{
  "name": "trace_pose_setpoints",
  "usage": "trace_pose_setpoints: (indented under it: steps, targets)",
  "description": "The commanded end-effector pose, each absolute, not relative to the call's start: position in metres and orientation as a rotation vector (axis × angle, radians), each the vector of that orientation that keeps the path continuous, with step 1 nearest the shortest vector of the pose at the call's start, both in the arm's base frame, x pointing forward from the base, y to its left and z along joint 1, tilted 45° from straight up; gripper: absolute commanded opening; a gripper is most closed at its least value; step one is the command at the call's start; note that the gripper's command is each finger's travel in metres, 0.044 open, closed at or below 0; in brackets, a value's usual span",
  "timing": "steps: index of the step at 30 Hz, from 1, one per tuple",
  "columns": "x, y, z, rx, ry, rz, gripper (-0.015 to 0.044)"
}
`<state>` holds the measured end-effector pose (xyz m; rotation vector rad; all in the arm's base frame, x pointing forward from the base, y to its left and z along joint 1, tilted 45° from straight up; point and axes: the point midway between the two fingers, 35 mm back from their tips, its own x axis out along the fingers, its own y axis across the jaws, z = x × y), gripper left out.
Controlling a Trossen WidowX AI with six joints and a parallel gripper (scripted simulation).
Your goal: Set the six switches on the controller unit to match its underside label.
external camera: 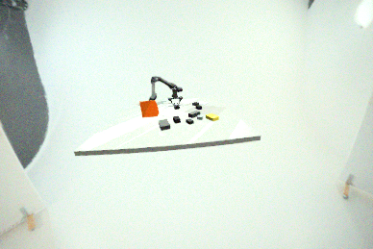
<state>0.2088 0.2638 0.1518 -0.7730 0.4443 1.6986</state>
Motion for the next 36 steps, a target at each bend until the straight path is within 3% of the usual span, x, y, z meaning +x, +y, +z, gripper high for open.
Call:
trace_pose_setpoints:
  steps: [1,36]
  targets:
    - [0.209,0.2642,0.1501,-0.775,0.451,1.694,0.0335]
    - [0.2107,0.2569,0.1538,-0.775,0.452,1.694,0.0337]
